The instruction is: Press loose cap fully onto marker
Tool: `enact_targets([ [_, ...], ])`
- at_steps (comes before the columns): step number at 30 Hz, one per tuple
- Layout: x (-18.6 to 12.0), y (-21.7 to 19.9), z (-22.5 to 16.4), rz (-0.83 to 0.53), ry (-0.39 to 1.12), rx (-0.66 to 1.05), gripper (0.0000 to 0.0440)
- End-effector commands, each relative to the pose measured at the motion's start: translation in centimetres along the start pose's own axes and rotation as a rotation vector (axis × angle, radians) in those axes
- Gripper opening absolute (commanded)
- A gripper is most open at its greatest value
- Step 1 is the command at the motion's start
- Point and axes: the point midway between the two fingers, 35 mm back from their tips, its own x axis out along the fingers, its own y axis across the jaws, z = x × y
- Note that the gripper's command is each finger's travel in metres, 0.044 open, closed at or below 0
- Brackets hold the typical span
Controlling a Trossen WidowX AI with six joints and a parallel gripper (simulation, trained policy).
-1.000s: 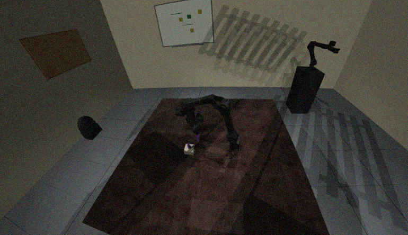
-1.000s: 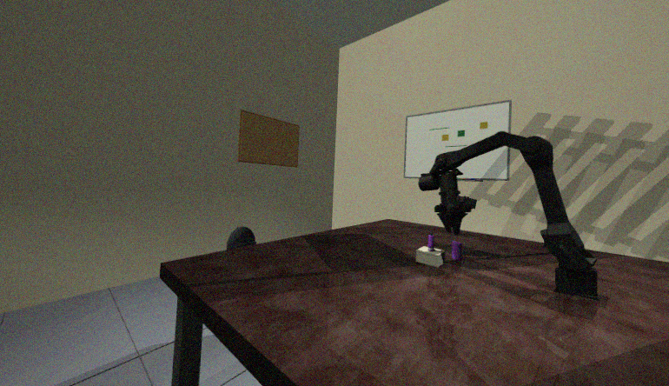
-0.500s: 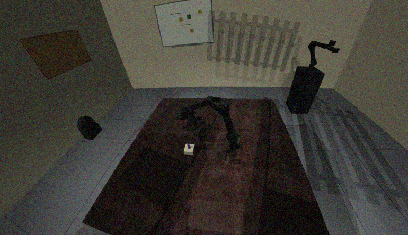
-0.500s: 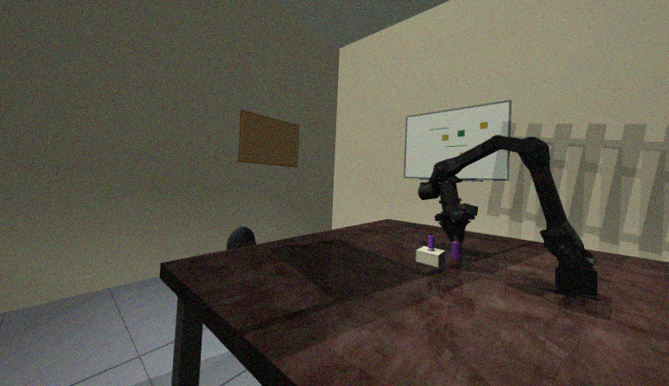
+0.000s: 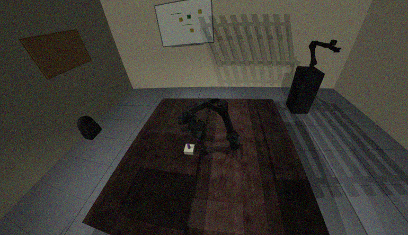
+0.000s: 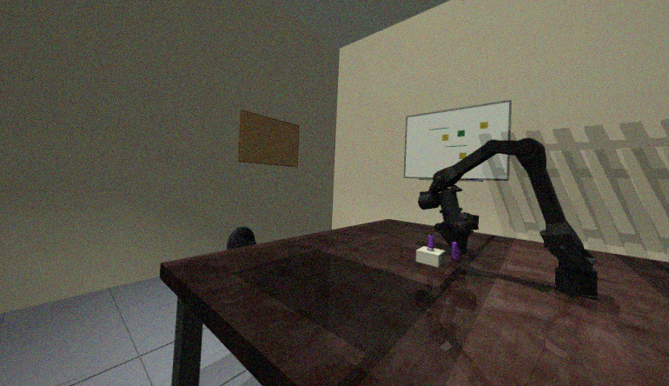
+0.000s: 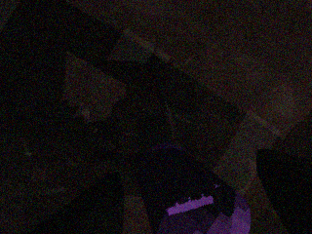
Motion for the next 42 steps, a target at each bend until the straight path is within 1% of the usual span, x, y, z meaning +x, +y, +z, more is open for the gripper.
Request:
enact_targets([
  [1, 0.5, 0.0, 0.1, 0.005, -0.01, -0.021, 0.0244],
  [2, 0.5, 0.0, 0.1, 0.009, -0.01, -0.026, 0.0226],
  [7, -0.4, 0.0, 0.0, 0.039, -0.001, -0.045, 0.01],
  [9, -1.0, 0.1, -0.2, 0.056, 0.013, -0.047, 0.0094],
  [14, -2.8, 0.4, -0.8, 0.109, 0.041, -0.066, 0.0105],
  [22, -5.7, 0.0, -2.0, 0.163, 0.085, -0.091, 0.0105],
  [33, -8.8, -2.5, -5.0, 0.192, 0.129, -0.111, 0.0097],
  [42, -10.3, -4.9, -7.3, 0.19, 0.142, -0.129, 0.0086],
])
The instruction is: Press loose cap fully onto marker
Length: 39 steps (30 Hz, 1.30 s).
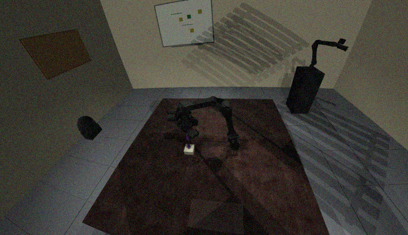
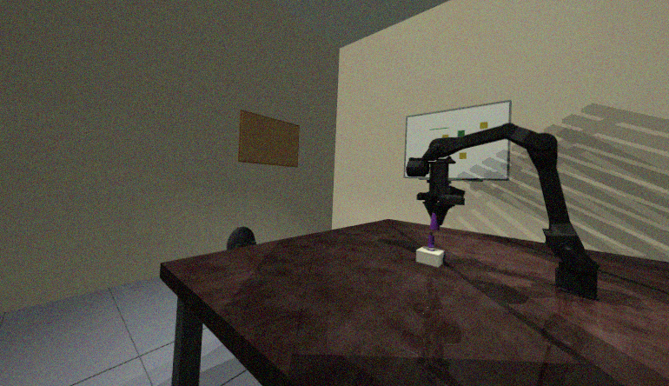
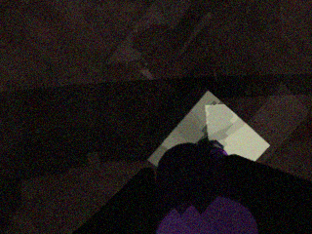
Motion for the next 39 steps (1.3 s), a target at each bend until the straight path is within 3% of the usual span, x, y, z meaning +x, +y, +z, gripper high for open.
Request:
enact_targets([
  [1, -0.5, -0.8, -1.1, -0.007, 0.005, -0.003, 0.0085],
  [8, -1.0, -1.9, -2.6, -0.018, -0.002, -0.009, 0.0074],
  [24, 1.0, -2.3, -2.9, -0.058, -0.046, -0.007, 0.0058],
  [39, 4.9, -2.5, -2.6, -0.111, -0.076, -0.044, 0.0049],
])
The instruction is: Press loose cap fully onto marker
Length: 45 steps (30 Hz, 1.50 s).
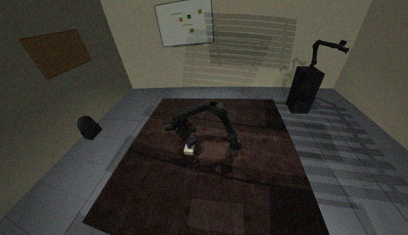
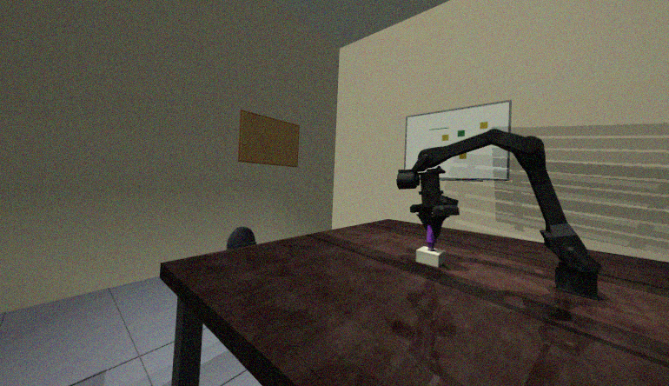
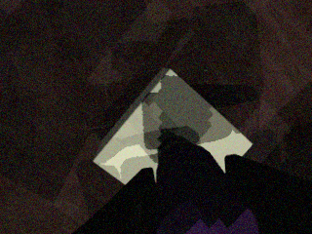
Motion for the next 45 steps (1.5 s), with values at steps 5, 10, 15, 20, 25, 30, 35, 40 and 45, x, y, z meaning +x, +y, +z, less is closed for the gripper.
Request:
enact_targets([
  [5, 2.5, -0.3, 0.0, -0.038, -0.019, -0.035, 0.0051],
  [10, 3.3, -0.3, -0.1, -0.036, -0.02, -0.056, 0.0056],
  [15, 3.7, -0.4, 0.1, -0.044, -0.031, -0.063, 0.0116],
  [20, 3.8, -0.6, 0.3, -0.054, -0.038, -0.064, 0.0146],
  [25, 3.8, -0.9, 0.6, -0.065, -0.043, -0.068, 0.0192],
  [30, 3.8, -1.4, 1.1, -0.084, -0.048, -0.074, 0.0259],
  [35, 3.5, -1.6, 1.2, -0.08, -0.036, -0.079, 0.0372],
  [40, 2.9, -1.6, 1.1, -0.055, -0.007, -0.084, 0.044],
  [45, 1.2, -1.4, 0.8, -0.019, 0.03, -0.084, 0.044],
])
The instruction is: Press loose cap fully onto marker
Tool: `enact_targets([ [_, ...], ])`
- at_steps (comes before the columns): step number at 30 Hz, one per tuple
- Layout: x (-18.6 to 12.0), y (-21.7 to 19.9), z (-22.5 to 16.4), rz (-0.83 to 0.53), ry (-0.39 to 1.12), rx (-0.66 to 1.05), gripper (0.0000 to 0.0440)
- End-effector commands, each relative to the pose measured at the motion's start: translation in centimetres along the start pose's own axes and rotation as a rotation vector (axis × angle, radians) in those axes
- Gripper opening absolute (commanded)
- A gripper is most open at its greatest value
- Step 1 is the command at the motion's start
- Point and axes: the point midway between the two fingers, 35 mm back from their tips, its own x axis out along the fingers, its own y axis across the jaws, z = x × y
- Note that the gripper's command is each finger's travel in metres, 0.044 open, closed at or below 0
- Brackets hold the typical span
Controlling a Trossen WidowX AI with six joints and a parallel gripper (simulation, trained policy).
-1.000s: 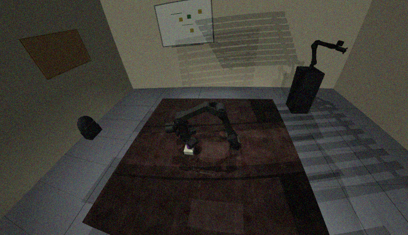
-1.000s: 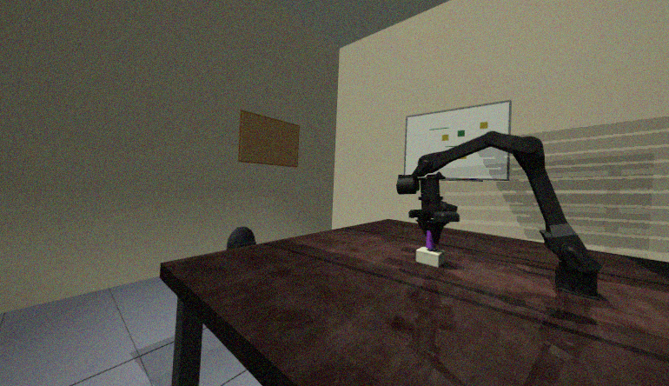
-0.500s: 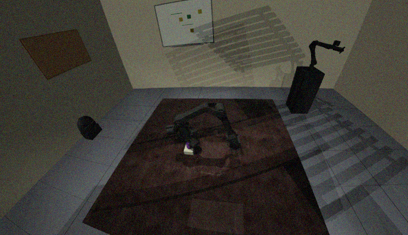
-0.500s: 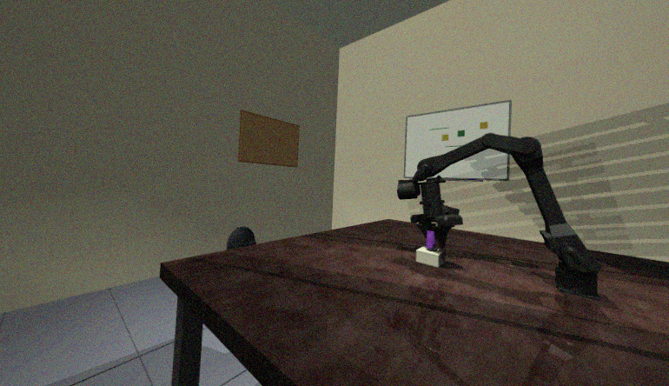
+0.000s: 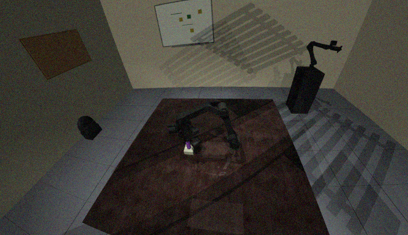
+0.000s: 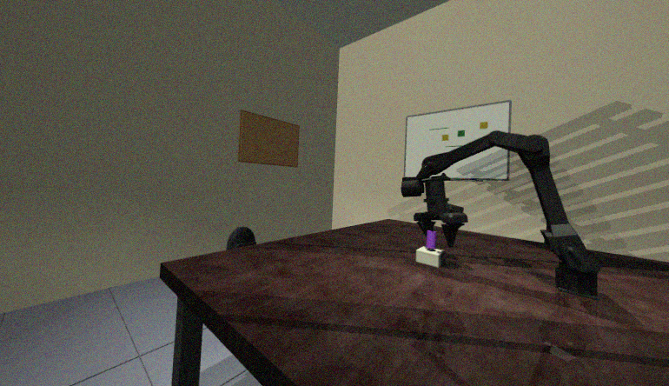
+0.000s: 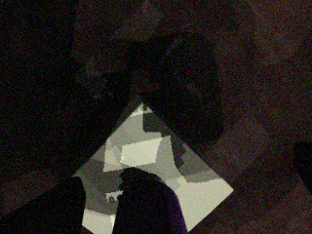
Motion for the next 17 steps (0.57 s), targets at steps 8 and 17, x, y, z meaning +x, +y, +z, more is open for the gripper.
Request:
enact_targets([
  [8, -3.7, 0.1, -0.3, 0.068, 0.07, -0.005, 0.044],
  [17, -5.5, 0.0, 0.1, 0.096, 0.099, -0.011, 0.043],
])
